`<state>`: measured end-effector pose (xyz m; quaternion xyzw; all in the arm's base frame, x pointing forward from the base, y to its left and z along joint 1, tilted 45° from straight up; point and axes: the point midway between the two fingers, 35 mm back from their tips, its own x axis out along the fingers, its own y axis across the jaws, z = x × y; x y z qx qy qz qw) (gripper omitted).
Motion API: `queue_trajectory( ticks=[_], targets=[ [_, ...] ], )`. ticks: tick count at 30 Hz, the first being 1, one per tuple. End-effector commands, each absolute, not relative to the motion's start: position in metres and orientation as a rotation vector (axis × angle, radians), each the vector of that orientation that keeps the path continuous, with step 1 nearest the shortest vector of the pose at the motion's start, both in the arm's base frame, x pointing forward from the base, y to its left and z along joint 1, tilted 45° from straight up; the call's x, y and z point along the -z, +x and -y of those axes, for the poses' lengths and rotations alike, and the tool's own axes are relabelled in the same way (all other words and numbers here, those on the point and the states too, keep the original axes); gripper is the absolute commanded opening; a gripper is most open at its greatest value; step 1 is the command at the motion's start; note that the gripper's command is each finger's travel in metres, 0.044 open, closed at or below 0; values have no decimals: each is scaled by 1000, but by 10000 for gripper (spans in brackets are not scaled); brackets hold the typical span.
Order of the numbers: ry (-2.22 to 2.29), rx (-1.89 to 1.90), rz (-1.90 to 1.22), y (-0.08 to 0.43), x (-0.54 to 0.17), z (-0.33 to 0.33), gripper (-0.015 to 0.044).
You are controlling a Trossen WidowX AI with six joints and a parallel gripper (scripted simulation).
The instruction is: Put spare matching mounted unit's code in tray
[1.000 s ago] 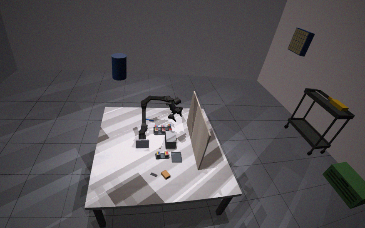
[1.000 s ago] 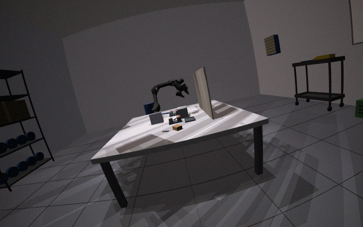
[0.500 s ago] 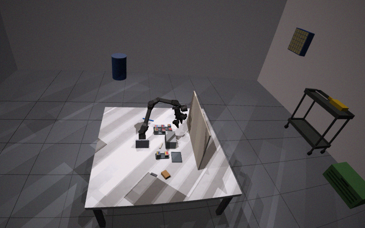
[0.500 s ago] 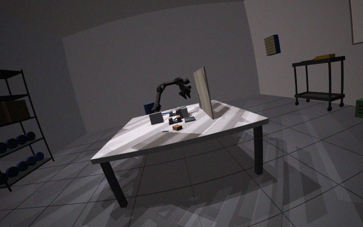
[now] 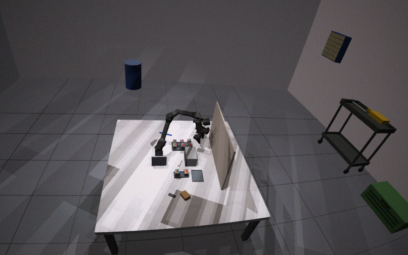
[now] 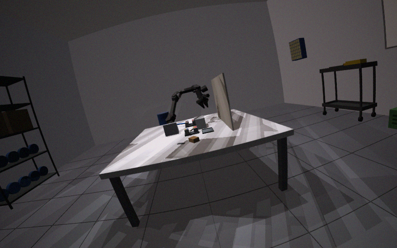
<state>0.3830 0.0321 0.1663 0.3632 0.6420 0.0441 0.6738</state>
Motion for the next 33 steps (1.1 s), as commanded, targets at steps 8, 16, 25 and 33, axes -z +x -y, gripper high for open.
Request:
queue_trajectory(
  ticks=[8,16,25,33],
  targets=[
    [983,107,-1557,375,-108,30,440],
    [1246,385,-1702,332,-32,105,440],
    [1575,636,-1845,255,37,155,440],
    [1575,636,-1845,255,37,155,440]
  ],
)
